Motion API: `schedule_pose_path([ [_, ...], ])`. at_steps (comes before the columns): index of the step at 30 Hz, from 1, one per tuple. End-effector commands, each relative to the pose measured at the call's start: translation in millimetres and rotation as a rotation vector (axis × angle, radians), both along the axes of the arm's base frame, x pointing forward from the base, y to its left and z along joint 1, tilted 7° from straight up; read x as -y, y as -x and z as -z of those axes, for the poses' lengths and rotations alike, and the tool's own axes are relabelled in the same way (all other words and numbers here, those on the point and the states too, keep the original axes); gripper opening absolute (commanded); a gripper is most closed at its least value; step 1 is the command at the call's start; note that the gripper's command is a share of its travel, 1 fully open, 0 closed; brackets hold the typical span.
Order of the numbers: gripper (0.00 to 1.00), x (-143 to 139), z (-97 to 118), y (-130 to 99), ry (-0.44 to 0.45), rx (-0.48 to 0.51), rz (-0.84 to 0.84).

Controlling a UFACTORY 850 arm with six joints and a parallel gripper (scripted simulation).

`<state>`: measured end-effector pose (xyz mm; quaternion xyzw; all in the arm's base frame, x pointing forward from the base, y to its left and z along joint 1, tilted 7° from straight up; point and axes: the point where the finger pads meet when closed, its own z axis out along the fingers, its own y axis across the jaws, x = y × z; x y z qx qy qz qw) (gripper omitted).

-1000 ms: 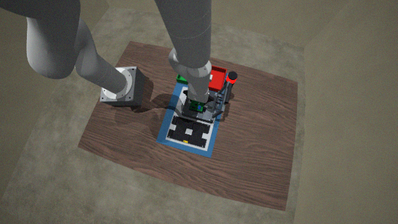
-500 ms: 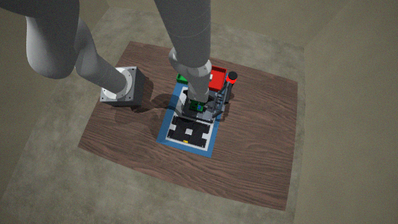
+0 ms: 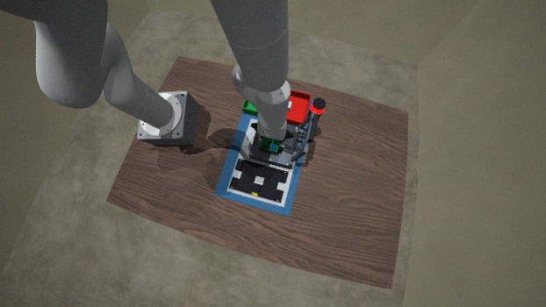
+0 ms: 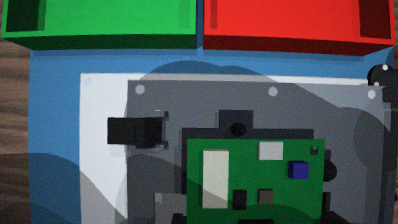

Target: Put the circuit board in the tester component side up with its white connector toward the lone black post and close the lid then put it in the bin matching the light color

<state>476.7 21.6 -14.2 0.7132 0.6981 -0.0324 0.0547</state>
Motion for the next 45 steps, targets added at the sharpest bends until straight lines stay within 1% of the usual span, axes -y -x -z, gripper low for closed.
schedule_pose_path([
  [1,0.79,0,-1,-1,0.000,0.001,0.000],
  [12,0.79,-2,-13,0,0.000,0.001,0.000],
  [17,0.79,-4,-28,0,0.000,0.001,0.000],
  [27,0.79,-8,-68,1,0.000,0.001,0.000],
  [29,0.79,-8,-68,1,0.000,0.001,0.000],
  [35,0.79,-10,-80,2,0.000,0.001,0.000],
  [45,0.79,-10,-80,2,0.000,0.001,0.000],
])
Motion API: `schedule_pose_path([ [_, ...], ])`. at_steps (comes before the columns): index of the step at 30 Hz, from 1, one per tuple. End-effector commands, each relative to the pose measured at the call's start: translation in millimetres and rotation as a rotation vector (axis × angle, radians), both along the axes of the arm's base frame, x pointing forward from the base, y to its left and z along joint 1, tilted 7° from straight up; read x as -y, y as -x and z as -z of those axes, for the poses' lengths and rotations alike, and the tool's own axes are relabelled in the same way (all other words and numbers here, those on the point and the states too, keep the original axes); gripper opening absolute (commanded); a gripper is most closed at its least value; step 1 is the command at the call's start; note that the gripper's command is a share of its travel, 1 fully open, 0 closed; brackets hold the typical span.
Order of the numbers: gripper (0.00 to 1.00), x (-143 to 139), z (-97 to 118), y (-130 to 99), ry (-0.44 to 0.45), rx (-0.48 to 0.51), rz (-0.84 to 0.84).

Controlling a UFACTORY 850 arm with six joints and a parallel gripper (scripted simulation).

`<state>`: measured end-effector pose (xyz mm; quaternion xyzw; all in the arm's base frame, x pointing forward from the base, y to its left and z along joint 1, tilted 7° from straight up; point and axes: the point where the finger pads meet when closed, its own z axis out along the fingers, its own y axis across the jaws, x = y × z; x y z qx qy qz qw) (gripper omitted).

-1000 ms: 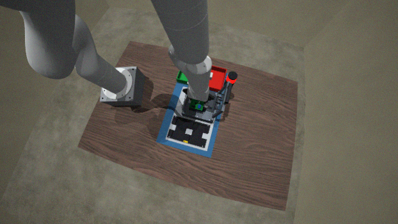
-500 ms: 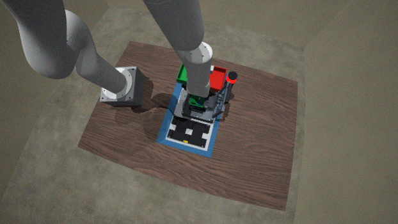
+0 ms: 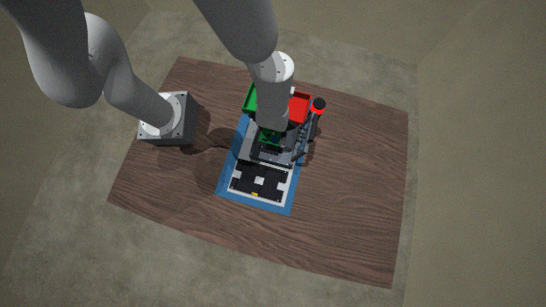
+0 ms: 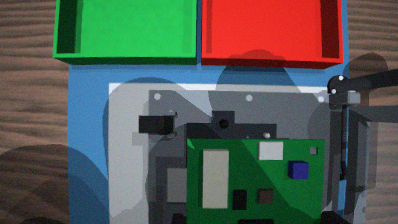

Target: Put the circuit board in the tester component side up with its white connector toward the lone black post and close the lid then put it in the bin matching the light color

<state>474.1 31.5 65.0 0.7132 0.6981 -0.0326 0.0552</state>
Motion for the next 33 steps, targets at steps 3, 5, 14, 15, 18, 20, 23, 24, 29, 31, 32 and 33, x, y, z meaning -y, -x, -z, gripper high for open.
schedule_pose_path([
  [3,0.79,0,-1,-1,-0.001,0.001,0.000],
  [5,0.79,-1,-1,-1,-0.001,0.001,0.000],
  [14,0.79,-21,8,-5,-0.001,0.001,0.000],
  [15,0.79,-25,10,-6,-0.001,0.001,0.000],
  [18,0.79,-30,11,-7,-0.001,0.001,0.000],
  [20,0.79,-41,16,-9,-0.001,0.001,0.000],
  [23,0.79,-60,24,-13,-0.001,0.001,0.000],
  [24,0.79,-67,27,-15,-0.001,0.001,0.000],
  [29,0.79,-103,43,-22,-0.001,0.001,0.000],
  [31,0.79,-117,48,-25,-0.001,0.001,0.000],
  [32,0.79,-124,51,-27,-0.001,0.001,0.000],
  [33,0.79,-131,54,-28,-0.001,0.001,0.000],
])
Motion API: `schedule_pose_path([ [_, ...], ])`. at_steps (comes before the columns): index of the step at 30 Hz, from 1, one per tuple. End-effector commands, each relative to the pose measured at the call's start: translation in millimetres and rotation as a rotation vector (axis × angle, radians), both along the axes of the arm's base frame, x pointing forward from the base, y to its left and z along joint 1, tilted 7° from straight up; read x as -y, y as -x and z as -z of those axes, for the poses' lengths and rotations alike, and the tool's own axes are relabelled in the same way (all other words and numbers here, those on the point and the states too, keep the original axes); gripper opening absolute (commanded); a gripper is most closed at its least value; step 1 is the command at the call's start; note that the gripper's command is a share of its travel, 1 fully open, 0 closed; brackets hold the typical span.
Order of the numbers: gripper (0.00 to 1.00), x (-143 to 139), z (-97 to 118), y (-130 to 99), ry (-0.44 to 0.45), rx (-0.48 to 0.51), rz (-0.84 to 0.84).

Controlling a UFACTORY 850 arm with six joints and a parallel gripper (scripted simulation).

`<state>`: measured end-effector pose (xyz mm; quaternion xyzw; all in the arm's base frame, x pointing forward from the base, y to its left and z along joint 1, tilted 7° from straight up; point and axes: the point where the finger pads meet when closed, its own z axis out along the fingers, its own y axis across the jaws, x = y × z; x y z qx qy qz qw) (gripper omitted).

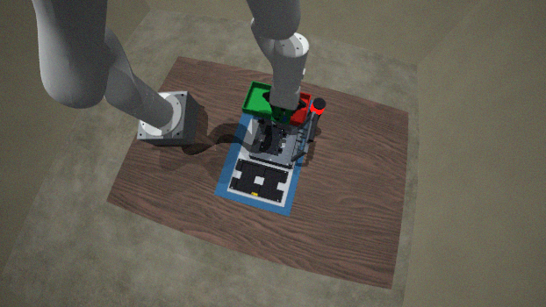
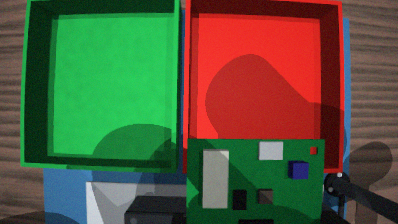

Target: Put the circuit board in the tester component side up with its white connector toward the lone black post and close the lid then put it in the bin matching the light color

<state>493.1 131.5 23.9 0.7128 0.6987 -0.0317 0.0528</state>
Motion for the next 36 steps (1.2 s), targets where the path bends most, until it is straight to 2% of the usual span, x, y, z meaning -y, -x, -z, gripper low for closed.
schedule_pose_path([
  [1,0.79,-31,13,-9,0.003,0.003,0.001],
  [10,0.79,-76,32,-18,0.003,0.003,0.001],
  [16,0.79,-94,40,-22,0.003,0.003,0.001],
  [36,0.79,-101,43,-24,0.003,0.003,0.001],
])
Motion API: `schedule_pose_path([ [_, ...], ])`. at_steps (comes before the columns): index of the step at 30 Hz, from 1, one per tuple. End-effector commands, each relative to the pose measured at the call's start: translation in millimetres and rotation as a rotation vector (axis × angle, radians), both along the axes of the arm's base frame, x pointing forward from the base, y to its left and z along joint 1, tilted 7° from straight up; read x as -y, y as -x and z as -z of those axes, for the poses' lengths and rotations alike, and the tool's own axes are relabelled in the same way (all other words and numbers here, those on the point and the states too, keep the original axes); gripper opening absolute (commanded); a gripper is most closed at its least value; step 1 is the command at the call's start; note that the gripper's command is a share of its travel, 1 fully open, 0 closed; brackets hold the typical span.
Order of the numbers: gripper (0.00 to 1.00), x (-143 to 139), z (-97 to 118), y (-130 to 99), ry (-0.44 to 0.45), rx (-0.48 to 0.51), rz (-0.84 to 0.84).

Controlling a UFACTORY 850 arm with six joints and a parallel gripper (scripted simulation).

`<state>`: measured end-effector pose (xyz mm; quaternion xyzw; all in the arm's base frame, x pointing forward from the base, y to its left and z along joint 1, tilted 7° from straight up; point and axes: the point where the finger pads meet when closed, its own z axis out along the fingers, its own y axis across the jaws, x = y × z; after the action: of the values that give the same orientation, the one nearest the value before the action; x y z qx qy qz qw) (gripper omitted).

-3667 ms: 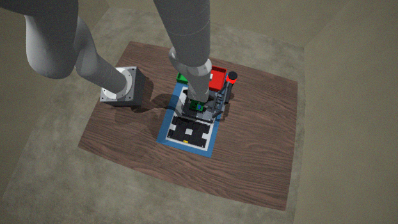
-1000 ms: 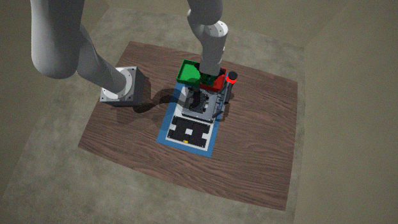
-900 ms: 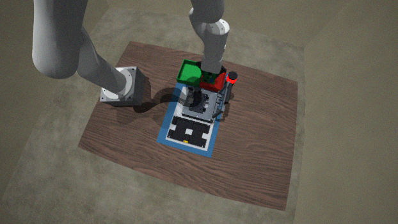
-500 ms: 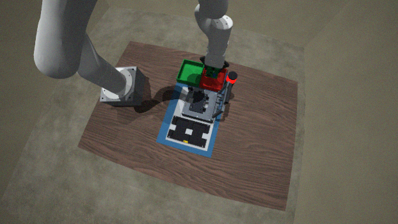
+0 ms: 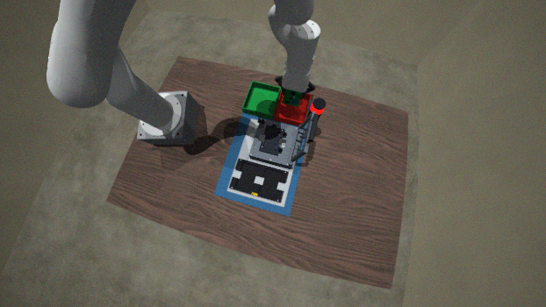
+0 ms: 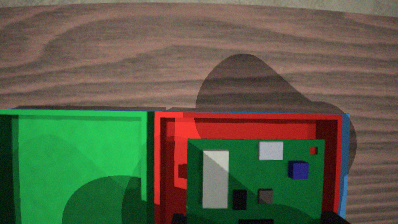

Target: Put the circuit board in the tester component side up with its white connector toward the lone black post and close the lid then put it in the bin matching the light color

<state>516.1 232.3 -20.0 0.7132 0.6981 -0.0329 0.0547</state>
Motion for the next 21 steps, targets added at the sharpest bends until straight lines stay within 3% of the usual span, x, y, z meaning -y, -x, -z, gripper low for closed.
schedule_pose_path([
  [1,0.79,-1,-1,-1,-0.001,0.002,0.000],
  [21,0.79,2,26,-2,-0.001,0.002,0.000],
])
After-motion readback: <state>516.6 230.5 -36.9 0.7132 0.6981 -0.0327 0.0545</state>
